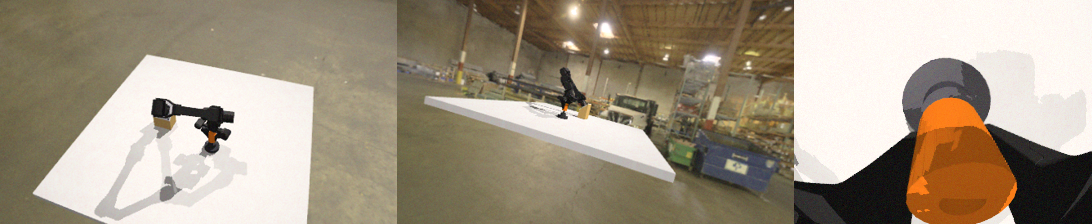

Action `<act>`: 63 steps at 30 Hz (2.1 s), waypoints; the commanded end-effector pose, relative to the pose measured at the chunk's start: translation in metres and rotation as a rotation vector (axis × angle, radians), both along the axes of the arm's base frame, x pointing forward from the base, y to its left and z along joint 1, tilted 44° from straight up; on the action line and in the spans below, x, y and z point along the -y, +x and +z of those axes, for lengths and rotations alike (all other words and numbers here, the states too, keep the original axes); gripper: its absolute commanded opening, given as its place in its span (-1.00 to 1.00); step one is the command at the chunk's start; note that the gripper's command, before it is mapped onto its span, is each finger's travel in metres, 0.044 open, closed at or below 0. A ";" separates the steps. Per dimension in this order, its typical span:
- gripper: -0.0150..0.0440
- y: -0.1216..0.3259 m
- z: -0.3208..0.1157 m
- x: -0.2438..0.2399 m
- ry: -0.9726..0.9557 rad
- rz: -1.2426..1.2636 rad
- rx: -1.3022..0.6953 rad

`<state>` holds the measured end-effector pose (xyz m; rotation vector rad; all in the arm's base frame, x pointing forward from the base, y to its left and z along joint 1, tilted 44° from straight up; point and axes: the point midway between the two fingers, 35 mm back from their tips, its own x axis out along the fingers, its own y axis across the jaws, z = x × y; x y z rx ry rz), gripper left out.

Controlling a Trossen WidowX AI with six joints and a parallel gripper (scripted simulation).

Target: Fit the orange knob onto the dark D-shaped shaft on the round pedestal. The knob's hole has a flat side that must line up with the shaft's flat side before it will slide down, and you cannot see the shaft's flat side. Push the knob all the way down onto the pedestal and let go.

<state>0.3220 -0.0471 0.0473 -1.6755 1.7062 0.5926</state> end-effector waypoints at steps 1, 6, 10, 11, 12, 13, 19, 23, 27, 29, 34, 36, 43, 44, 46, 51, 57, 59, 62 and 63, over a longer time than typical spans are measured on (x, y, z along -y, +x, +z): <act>-0.49 0.001 0.001 -0.001 -0.002 0.032 -0.028; -0.49 0.001 0.000 0.000 -0.009 0.144 -0.135; -0.49 0.001 -0.001 0.001 -0.010 0.149 -0.140; -0.49 0.001 -0.002 0.001 -0.010 0.149 -0.140; -0.49 0.001 -0.002 0.002 -0.010 0.149 -0.140; -0.49 0.001 -0.002 0.002 -0.010 0.149 -0.140; -0.49 0.001 -0.002 0.002 -0.010 0.149 -0.140; -0.49 0.001 -0.002 0.002 -0.010 0.149 -0.140; -0.49 0.001 -0.002 0.002 -0.010 0.149 -0.140; -0.49 0.000 -0.002 0.001 -0.010 0.149 -0.140; -0.49 0.001 0.001 -0.001 -0.010 0.156 -0.146; -0.49 0.001 0.001 -0.001 -0.012 0.188 -0.177; -0.49 0.001 -0.001 0.001 -0.019 0.301 -0.284; -0.49 0.001 -0.001 0.001 -0.019 0.301 -0.284; -0.49 0.001 -0.001 0.001 -0.019 0.301 -0.284; -0.49 0.001 -0.002 0.002 -0.019 0.301 -0.284; -0.49 0.001 -0.002 0.002 -0.019 0.301 -0.284; -0.49 0.001 -0.002 0.002 -0.019 0.301 -0.284; -0.49 0.001 -0.002 0.002 -0.019 0.301 -0.284; -0.49 0.001 -0.002 0.002 -0.019 0.301 -0.284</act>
